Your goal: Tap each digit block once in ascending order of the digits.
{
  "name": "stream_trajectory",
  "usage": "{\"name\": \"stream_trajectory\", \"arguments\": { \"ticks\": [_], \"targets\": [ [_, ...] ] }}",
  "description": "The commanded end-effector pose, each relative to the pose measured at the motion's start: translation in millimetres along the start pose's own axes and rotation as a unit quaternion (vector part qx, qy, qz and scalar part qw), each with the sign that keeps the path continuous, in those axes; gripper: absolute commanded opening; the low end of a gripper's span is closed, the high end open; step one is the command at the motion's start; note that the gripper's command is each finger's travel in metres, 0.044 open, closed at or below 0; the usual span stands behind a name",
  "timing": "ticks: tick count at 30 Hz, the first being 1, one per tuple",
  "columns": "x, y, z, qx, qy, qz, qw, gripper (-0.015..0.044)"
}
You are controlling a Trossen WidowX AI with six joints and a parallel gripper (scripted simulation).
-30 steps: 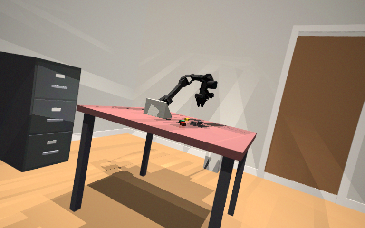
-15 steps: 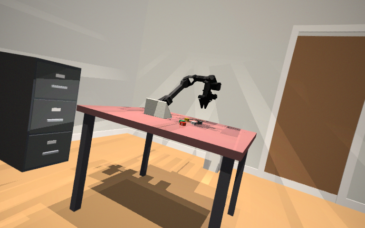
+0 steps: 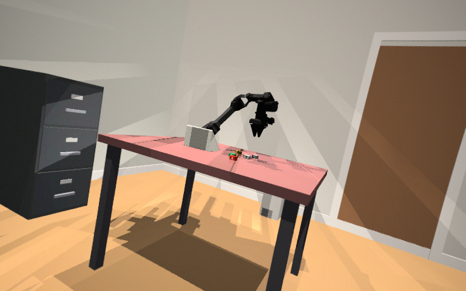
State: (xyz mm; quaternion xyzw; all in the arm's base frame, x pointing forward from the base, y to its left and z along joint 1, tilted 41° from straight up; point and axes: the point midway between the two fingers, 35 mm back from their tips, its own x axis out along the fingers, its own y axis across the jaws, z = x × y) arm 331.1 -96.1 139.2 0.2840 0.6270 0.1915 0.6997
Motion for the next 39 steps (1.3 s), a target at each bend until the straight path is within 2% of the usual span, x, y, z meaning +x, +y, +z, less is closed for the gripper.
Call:
{"name": "stream_trajectory", "arguments": {
  "ticks": [1,23,32,39],
  "targets": [
    [7.7,-50.0,-16.5,0.013,0.013,0.007,1.000,0.0400],
    [7.5,-53.1,-16.1,0.013,0.013,0.006,1.000,0.0400],
    [6.8,-192.8,-28.1,0.012,0.012,0.001,1.000,0.0400],
    [7.6,-202.3,-30.9,0.012,0.012,0.002,1.000,0.0400]
  ]
}}
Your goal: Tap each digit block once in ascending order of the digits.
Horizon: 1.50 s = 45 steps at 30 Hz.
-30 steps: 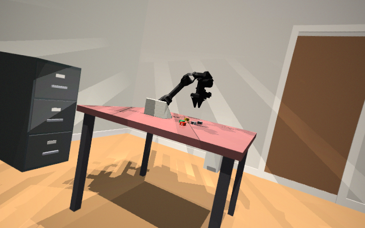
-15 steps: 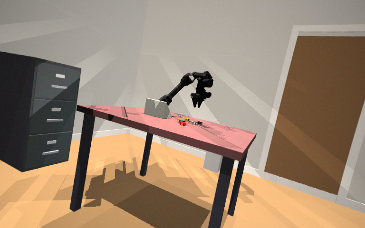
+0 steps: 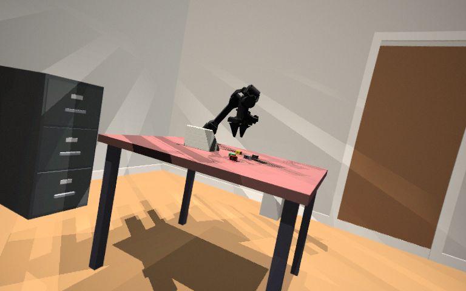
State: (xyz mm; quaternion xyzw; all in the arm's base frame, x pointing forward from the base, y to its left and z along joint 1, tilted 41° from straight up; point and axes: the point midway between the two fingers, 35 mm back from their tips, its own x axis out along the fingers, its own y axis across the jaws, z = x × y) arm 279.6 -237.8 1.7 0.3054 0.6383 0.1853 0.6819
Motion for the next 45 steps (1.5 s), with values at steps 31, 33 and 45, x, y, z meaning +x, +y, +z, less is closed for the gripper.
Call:
{"name": "stream_trajectory", "arguments": {
  "ticks": [31,33,45],
  "targets": [
    [-5.0,182.7,40.0,-0.012,-0.003,-0.013,1.000,0.0400],
    [-3.2,217.2,36.4,-0.012,-0.003,-0.009,1.000,0.0400],
    [0.1,269.2,24.5,-0.014,-0.001,0.000,1.000,0.0400]
  ]
}}
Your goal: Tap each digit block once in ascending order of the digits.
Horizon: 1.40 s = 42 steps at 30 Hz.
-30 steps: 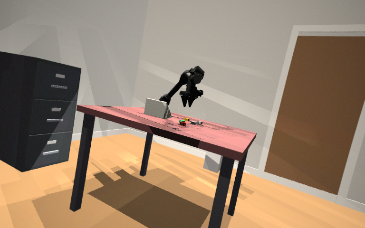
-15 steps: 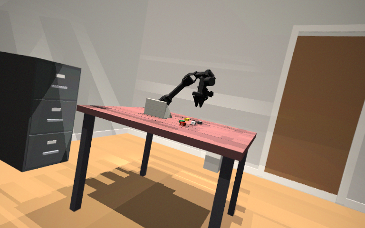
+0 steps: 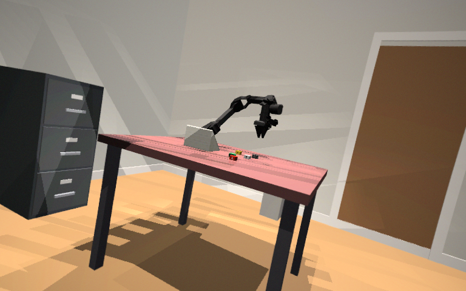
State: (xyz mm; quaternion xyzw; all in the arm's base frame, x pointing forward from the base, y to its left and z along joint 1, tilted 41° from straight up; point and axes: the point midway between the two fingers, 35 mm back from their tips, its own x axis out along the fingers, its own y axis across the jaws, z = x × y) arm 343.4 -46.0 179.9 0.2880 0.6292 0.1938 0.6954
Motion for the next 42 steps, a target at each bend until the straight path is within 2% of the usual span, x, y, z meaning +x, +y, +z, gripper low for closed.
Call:
{"name": "stream_trajectory", "arguments": {
  "ticks": [1,3,9,16,27,42],
  "targets": [
    [4.3,1.4,-3.6,0.009,0.008,0.005,1.000,0.0400],
    [13.1,1.3,-2.6,0.009,0.008,0.005,1.000,0.0348],
    [82.3,3.0,-4.5,0.009,0.007,0.007,1.000,0.0190],
    [84.5,3.1,-4.8,0.009,0.007,0.007,1.000,0.0020],
    [85.5,3.1,-4.8,0.009,0.007,0.007,1.000,0.0020],
    [109.0,3.6,-5.0,0.008,0.007,0.008,1.000,0.0020]
  ]
}}
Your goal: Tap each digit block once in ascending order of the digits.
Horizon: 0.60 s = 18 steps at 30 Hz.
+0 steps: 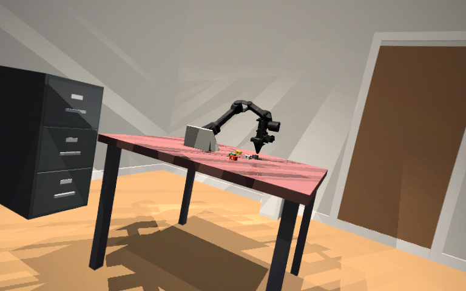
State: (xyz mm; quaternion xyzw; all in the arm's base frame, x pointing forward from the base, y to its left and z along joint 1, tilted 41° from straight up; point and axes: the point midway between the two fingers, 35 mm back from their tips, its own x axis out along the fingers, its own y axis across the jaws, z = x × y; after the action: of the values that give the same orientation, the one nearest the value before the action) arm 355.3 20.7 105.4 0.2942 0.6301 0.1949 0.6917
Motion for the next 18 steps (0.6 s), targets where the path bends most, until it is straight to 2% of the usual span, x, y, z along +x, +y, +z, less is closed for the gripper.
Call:
{"name": "stream_trajectory", "arguments": {
  "ticks": [1,11,15,18],
  "targets": [
    [10.0,-0.2,-3.2,0.004,0.005,0.003,1.000,0.0020],
    [13.8,-0.1,-3.4,0.004,0.005,0.003,1.000,0.0020],
    [-13.9,-0.5,-2.8,0.003,0.005,0.002,1.000,0.0020],
    [-16.0,-0.5,-3.0,0.004,0.005,0.002,1.000,0.0020]
  ]
}}
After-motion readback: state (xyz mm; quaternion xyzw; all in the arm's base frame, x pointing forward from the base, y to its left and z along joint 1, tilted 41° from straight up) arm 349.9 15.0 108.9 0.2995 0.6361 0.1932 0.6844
